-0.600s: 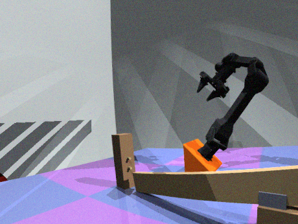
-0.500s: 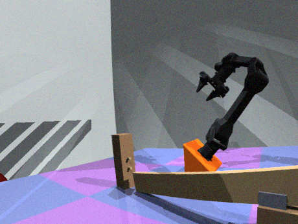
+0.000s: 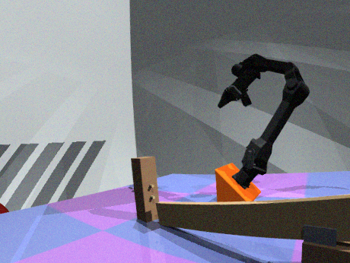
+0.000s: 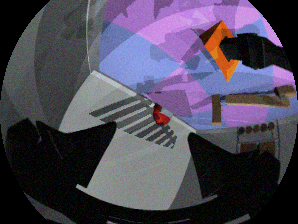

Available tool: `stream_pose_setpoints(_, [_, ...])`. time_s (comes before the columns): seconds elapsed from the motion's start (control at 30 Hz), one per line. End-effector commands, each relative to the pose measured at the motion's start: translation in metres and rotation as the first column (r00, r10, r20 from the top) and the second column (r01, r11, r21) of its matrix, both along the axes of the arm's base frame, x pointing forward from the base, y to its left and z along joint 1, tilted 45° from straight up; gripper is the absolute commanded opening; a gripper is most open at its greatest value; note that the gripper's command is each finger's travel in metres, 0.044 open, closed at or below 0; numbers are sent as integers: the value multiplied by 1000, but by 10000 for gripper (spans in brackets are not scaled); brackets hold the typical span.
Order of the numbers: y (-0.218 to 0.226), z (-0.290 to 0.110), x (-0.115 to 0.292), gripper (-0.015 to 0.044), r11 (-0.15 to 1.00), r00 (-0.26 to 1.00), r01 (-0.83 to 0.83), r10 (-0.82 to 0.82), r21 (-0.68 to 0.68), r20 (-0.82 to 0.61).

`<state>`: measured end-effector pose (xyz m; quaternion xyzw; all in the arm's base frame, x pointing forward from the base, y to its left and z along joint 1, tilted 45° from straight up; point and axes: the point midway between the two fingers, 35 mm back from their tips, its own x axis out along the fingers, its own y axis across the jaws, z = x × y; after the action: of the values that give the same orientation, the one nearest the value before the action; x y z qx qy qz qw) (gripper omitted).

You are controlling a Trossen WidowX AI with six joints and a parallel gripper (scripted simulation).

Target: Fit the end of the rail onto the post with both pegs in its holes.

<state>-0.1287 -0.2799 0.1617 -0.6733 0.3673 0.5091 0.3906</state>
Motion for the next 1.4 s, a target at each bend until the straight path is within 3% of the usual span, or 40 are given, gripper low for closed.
stream_pose_setpoints(0.0, [-28, -23, 61, 440, 763, 768, -637, 641, -111, -2])
stream_pose_setpoints(0.3, [-41, -37, 120, 440, 256, 279, -941, 957, -220, -80])
stream_pose_setpoints(0.57, [-42, -50, 174, 440, -290, -239, -911, 950, -291, -199])
stream_pose_setpoints(0.8, [-35, -60, 220, 440, -688, -605, -656, 725, -309, -330])
stream_pose_setpoints(1.0, [-24, -70, 257, 440, -906, -789, -317, 416, -280, -451])
stream_pose_setpoints(1.2, [-6, -79, 293, 440, -973, -832, 45, 89, -226, -548])
stream_pose_setpoints(1.37, [13, -88, 321, 440, -923, -763, 350, -183, -158, -620])
